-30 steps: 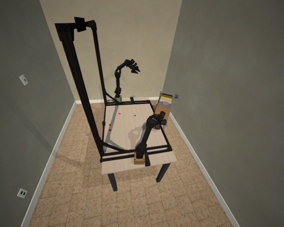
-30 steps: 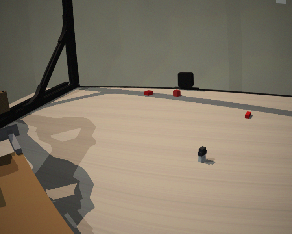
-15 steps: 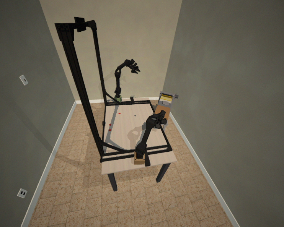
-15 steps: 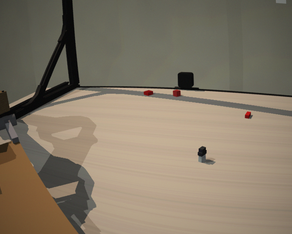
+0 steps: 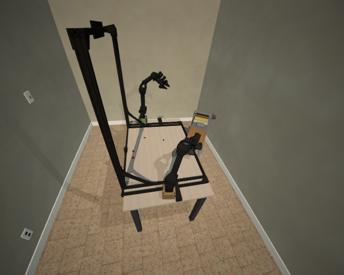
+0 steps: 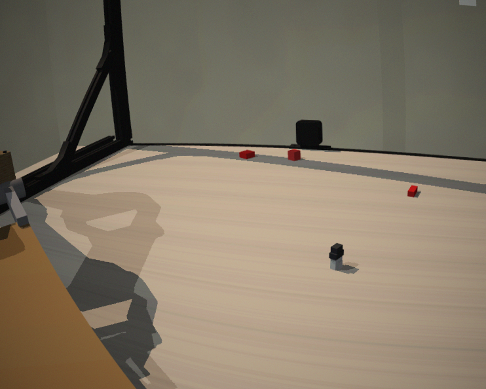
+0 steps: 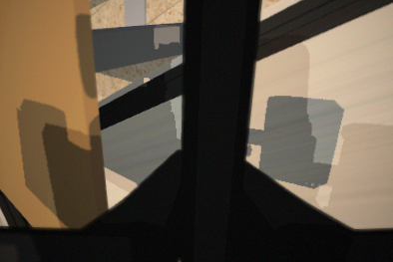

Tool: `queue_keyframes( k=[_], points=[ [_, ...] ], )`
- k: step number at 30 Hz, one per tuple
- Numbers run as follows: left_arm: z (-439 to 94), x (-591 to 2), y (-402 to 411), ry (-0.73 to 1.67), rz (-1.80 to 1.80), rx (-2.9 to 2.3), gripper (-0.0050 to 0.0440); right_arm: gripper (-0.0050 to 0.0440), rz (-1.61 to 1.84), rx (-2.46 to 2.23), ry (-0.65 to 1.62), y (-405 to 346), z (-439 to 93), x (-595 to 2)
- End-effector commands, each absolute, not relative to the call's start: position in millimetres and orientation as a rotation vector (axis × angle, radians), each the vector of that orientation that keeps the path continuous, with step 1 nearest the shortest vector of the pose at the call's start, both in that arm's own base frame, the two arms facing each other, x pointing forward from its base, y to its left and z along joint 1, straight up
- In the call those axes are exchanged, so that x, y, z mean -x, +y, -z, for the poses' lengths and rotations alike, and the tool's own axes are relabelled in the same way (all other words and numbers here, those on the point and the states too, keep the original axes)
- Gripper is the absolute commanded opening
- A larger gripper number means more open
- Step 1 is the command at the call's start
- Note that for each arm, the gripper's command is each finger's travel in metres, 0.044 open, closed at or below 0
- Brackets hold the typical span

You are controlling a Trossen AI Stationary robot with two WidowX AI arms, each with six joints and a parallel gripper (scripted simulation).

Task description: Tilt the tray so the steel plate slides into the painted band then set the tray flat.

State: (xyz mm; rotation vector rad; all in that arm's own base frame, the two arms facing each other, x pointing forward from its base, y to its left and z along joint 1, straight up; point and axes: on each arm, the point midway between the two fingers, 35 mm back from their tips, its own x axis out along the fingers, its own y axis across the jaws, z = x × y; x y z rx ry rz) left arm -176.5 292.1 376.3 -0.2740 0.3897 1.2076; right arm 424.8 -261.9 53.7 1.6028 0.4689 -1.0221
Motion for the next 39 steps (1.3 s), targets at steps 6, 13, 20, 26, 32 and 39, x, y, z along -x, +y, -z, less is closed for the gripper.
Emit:
queue_keyframes(
  k=[6,13,20,26,32,39],
  points=[
    [-376,176,292,0.389,-1.206,0.274,0.0440,0.0000,0.981,-1.605,0.421,-265,-83,-430],
    [-376,176,292,0.389,-1.206,0.274,0.0440,0.0000,0.977,-1.606,0.416,-265,-88,-431],
    [-376,176,292,0.389,-1.206,0.274,0.0440,0.0000,0.972,-1.606,0.411,-265,-93,-432],
    [-376,176,292,0.389,-1.206,0.274,0.0440,0.0000,0.968,-1.606,0.406,-265,-97,-432],
    [-376,176,292,0.389,-1.206,0.274,0.0440,0.0000,0.964,-1.607,0.402,-265,-100,-433],
    [-376,176,292,0.389,-1.206,0.274,0.0440,0.0000,0.959,-1.607,0.397,-266,-104,-433]
  ],
)
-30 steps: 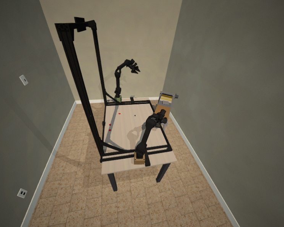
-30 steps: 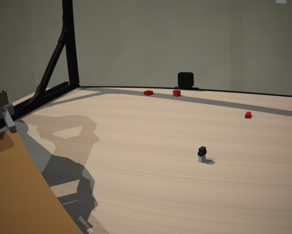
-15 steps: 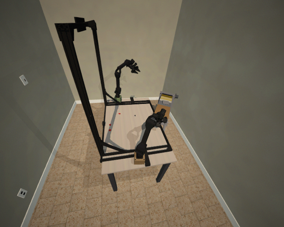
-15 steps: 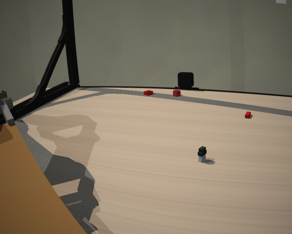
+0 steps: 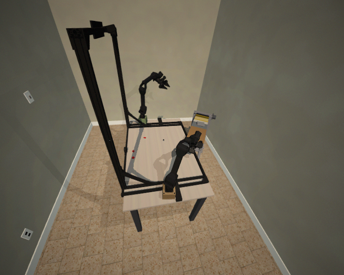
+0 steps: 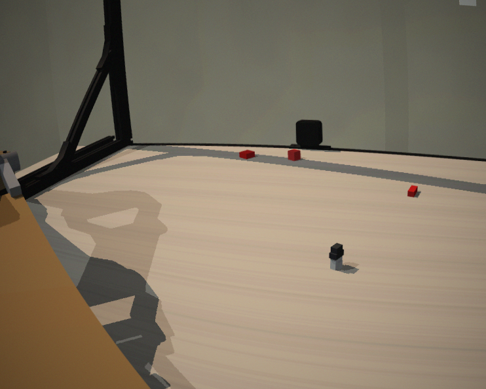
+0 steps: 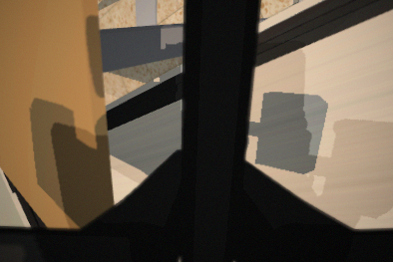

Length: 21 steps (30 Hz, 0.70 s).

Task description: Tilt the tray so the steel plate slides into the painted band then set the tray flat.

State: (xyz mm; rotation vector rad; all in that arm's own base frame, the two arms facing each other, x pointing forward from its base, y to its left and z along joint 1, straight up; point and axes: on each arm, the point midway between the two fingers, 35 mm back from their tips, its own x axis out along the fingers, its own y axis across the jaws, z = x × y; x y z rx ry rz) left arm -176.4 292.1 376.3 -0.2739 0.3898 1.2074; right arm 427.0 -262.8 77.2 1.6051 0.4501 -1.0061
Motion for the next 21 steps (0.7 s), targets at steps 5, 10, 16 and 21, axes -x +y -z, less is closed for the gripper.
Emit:
queue_keyframes(
  k=[5,10,16,21],
  points=[
    [-376.4,176.1,292.2,0.389,-1.206,0.274,0.0440,0.0000,0.957,-1.607,0.394,-265.7,-104.3,-433.3],
    [-376.4,176.1,292.2,0.389,-1.206,0.274,0.0440,0.0000,0.955,-1.607,0.392,-265.7,-104.3,-433.3],
    [-376.4,176.1,292.2,0.389,-1.206,0.274,0.0440,0.0000,0.954,-1.608,0.391,-265.8,-106.6,-433.6],
    [-376.4,176.1,292.2,0.389,-1.206,0.274,0.0440,0.0000,0.952,-1.608,0.389,-266.1,-110.5,-434.2]
  ],
)
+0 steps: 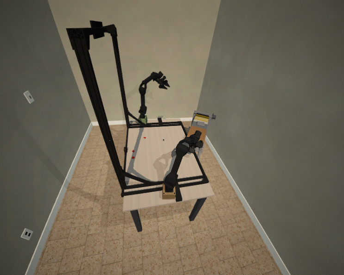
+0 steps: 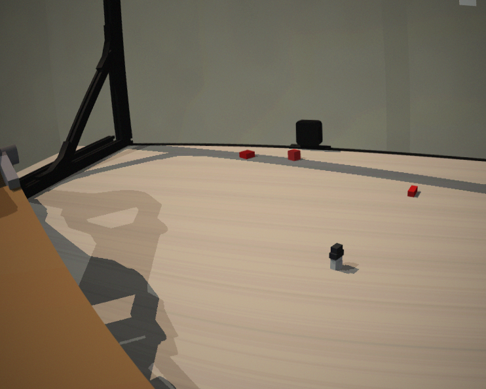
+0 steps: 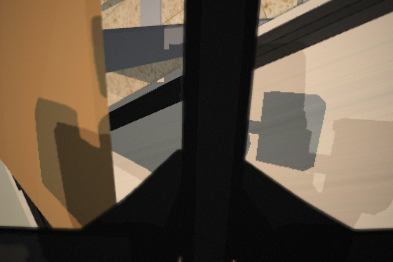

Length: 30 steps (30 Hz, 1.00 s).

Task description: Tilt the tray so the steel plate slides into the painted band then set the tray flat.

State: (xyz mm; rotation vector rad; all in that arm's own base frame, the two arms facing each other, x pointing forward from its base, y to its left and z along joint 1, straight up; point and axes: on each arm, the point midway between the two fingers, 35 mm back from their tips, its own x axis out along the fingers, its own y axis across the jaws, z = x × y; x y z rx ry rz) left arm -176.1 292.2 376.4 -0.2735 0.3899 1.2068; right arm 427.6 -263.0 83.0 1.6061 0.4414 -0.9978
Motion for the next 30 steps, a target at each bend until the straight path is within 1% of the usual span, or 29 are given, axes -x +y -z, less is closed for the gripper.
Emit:
queue_keyframes(
  k=[1,30],
  points=[
    [-376.4,176.1,292.2,0.389,-1.206,0.274,0.0440,0.0000,0.952,-1.608,0.389,-266.1,-111.3,-434.3],
    [-376.4,176.1,292.2,0.389,-1.206,0.274,0.0440,0.0000,0.940,-1.609,0.375,-266.7,-120.6,-435.9]
  ],
)
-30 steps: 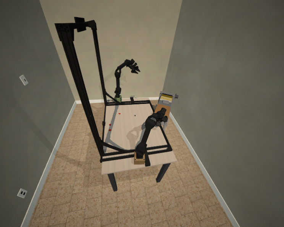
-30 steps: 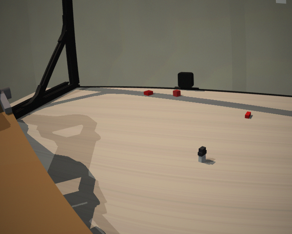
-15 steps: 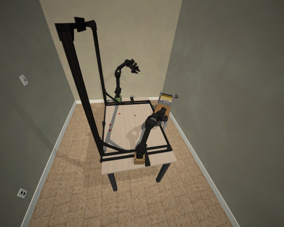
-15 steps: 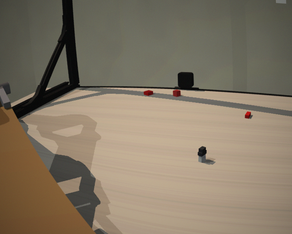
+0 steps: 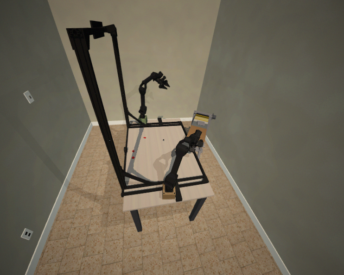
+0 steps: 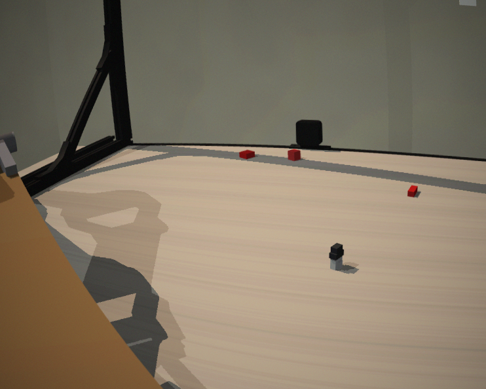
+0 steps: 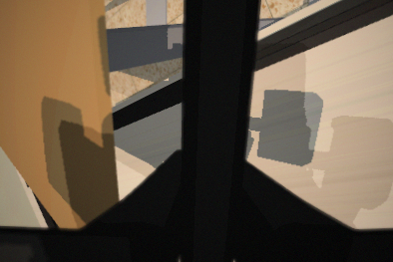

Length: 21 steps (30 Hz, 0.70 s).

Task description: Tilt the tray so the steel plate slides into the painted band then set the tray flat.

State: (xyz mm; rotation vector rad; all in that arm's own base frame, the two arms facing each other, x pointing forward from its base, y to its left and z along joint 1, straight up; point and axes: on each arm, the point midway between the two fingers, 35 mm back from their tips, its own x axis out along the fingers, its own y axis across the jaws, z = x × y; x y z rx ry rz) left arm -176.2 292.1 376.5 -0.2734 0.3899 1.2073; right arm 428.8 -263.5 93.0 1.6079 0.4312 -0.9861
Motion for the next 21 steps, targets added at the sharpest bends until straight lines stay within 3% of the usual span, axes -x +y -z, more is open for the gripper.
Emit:
queue_keyframes(
  k=[1,21],
  points=[
    [-376.4,176.1,292.2,0.389,-1.206,0.274,0.0440,0.0000,0.939,-1.609,0.375,-266.8,-121.3,-436.0],
    [-376.4,176.1,292.2,0.389,-1.206,0.274,0.0440,0.0000,0.928,-1.609,0.363,-267.2,-127.5,-437.1]
  ],
)
